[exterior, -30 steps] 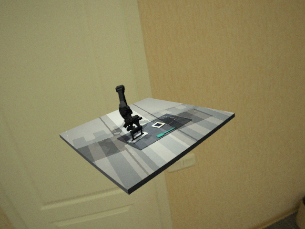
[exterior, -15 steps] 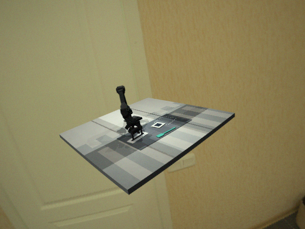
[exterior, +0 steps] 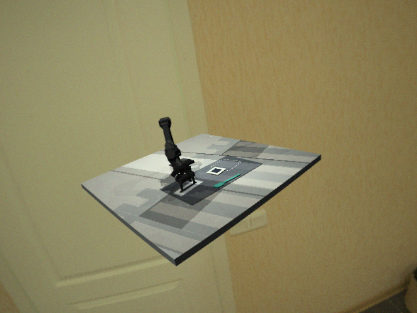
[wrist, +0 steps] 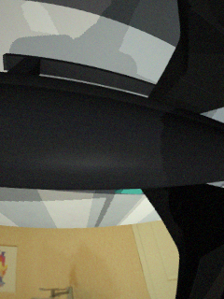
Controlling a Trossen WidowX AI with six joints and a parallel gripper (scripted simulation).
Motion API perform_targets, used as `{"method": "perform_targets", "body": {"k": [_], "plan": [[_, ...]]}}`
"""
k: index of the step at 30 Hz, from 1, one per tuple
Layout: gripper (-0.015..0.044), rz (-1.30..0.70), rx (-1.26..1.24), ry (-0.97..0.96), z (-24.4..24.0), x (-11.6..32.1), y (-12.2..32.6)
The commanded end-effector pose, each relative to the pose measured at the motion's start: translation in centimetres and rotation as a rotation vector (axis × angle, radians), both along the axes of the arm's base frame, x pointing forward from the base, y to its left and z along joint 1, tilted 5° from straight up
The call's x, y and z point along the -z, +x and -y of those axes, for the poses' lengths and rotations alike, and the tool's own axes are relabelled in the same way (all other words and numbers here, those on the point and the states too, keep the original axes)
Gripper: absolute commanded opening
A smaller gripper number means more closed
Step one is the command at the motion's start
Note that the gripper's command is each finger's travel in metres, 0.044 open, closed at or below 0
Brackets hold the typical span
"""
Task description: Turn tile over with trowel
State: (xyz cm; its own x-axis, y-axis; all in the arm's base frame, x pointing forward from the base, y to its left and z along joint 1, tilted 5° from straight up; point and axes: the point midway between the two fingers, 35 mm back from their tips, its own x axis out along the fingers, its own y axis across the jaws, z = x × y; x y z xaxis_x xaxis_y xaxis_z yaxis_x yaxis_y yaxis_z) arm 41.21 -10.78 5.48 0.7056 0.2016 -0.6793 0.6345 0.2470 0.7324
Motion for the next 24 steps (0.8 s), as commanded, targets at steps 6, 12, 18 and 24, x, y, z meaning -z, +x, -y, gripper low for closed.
{"method": "perform_targets", "body": {"k": [6, 12, 18, 24], "plan": [[0.0, 0.002, 0.004, -0.002, 0.0, 0.0, 0.1], [0.0, 0.001, 0.002, -0.001, -0.1, -2.6, 0.3], [0.0, 0.0, 0.0, 0.0, -0.4, -6.0, 0.2], [0.0, 0.0, -0.001, -0.003, -0.7, -6.0, 0.2]]}}
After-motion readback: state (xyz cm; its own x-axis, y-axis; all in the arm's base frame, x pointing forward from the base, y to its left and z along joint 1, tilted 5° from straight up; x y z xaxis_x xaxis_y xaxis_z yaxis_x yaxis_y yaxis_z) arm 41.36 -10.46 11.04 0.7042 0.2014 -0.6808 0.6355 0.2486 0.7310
